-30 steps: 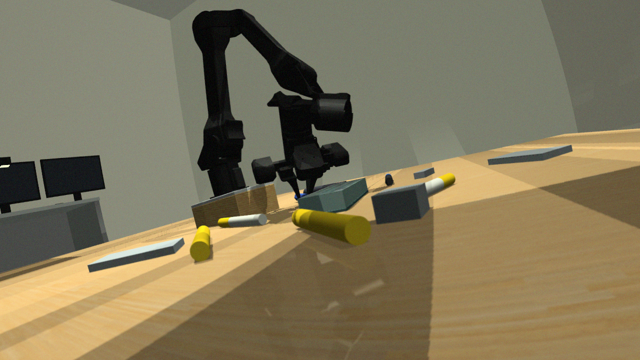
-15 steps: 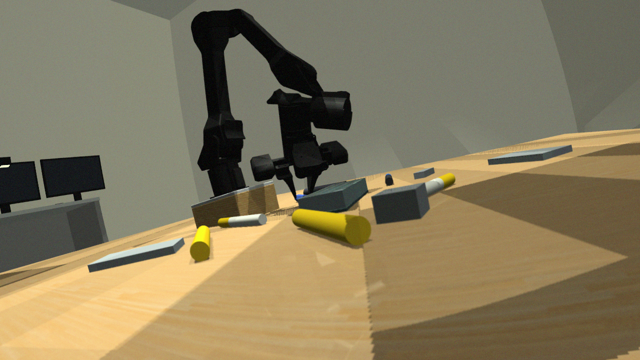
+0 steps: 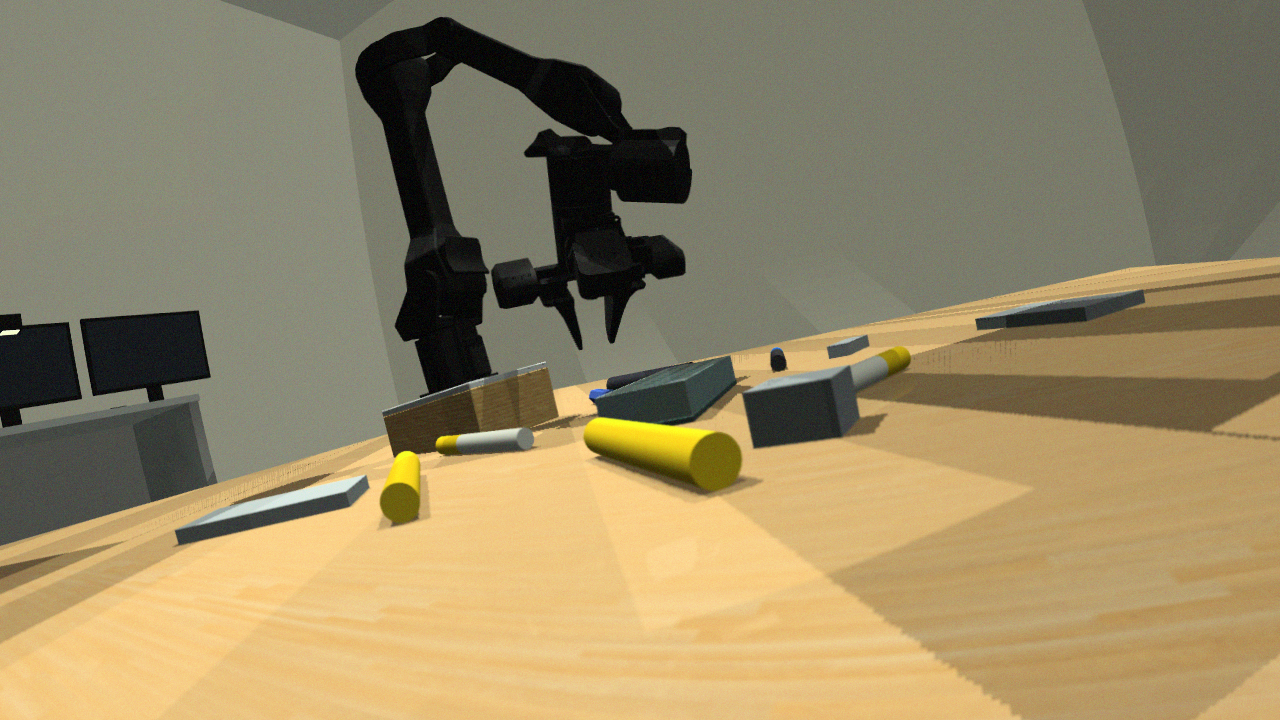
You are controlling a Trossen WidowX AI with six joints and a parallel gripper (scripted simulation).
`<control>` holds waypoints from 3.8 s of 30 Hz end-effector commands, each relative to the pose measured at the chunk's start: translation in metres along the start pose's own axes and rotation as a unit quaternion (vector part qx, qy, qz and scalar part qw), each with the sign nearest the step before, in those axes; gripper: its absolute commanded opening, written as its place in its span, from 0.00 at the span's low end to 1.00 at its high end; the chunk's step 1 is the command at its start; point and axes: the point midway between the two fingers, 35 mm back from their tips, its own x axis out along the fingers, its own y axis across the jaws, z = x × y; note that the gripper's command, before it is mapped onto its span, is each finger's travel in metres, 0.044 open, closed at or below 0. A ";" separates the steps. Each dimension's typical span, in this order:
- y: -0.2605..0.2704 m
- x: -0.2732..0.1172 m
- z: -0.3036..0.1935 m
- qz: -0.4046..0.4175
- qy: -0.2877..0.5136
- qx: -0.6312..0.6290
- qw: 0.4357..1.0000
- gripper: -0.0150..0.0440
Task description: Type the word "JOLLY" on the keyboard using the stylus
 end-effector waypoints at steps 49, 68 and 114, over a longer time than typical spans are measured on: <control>0.001 0.036 -0.035 0.008 -0.489 0.001 0.872 0.51; 0.001 0.048 -0.027 0.008 -0.489 0.001 0.872 0.51; 0.001 0.073 -0.014 0.007 -0.487 -0.001 0.873 0.33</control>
